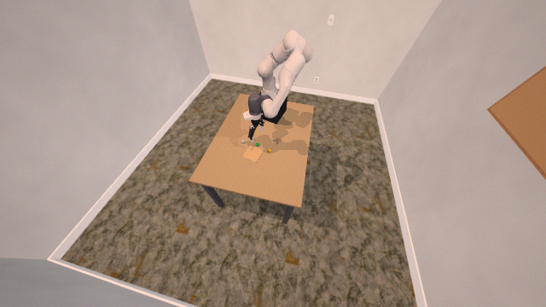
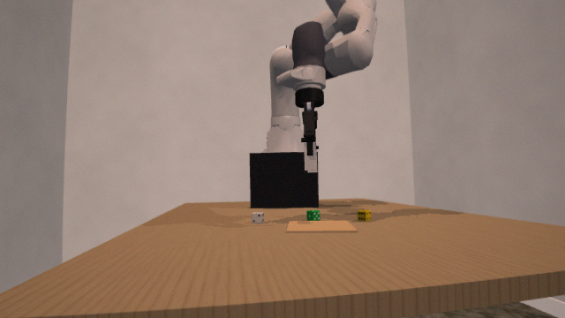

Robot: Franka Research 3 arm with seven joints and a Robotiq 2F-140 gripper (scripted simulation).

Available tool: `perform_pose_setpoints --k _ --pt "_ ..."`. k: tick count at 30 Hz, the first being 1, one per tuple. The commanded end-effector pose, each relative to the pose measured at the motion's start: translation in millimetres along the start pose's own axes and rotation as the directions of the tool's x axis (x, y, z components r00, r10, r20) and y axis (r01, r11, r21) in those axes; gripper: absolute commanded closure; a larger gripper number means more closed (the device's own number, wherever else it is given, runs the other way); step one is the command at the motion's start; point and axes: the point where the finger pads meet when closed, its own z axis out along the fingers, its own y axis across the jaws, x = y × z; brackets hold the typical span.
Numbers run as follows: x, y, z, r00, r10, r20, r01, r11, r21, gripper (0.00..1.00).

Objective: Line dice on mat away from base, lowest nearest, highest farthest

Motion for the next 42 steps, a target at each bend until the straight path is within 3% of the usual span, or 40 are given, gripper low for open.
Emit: perform_pose_setpoints --k 1,16,19,20,33,36,38,41,42 --pt "-2 0 1.1 0.990 0.141 -0.009 -0.141 0.990 -0.009 0.00" --pt "-2 0 7.4 0.914 0.405 -0.012 -0.406 0.914 -0.007 0.00" --pt "-2 0 7.4 0.914 0.407 -0.012 -0.407 0.914 -0.007 0.00" --pt "-2 0 8.7 0.890 0.456 -0.012 -0.456 0.890 -0.007 0.00" --pt "-2 0 14.0 0.770 0.638 -0.013 -0.638 0.770 -0.005 0.00" --pt "-2 0 14.2 0.765 0.643 -0.013 -0.643 0.765 -0.005 0.00" --pt "-1 0 15.9 0.720 0.694 -0.014 -0.694 0.720 -0.004 0.00" --pt "-1 0 16.4 0.703 0.711 -0.014 -0.711 0.703 -0.004 0.00" --pt "-1 0 16.4 0.703 0.711 -0.014 -0.711 0.703 -0.004 0.75"
